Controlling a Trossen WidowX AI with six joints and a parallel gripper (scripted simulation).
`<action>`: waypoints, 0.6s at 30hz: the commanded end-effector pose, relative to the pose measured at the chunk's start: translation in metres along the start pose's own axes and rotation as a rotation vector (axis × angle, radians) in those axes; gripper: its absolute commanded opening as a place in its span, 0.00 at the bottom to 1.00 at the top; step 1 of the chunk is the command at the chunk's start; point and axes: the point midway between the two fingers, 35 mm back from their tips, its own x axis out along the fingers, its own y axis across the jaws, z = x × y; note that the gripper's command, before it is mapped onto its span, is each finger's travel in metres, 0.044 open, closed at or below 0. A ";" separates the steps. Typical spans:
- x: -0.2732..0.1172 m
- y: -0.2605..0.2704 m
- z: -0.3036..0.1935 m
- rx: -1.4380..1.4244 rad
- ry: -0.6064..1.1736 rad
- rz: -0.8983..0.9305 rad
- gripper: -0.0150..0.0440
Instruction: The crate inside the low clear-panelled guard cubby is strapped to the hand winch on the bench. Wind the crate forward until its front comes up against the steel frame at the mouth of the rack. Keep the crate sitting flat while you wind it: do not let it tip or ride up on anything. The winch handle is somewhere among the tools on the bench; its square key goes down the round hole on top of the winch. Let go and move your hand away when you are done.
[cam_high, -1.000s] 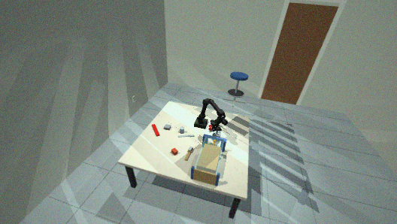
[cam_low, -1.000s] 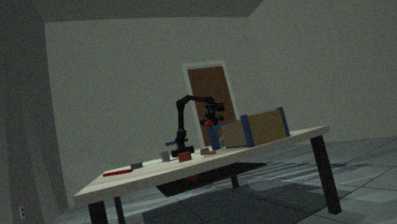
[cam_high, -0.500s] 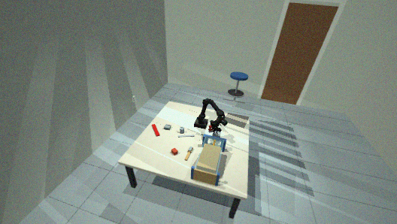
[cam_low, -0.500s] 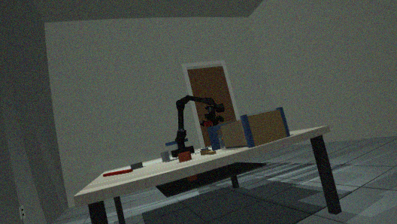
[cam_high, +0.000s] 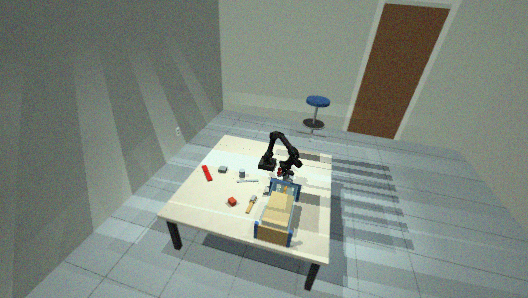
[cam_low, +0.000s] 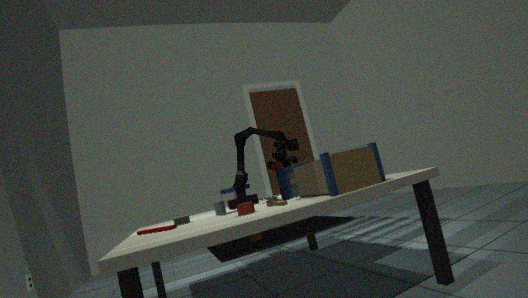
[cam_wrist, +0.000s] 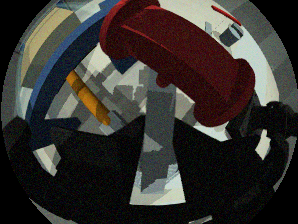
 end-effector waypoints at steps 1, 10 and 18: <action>0.001 0.000 0.000 -0.003 0.000 0.001 0.25; 0.002 0.000 -0.002 -0.003 0.000 0.001 0.25; 0.004 0.000 -0.003 -0.004 0.000 0.001 0.25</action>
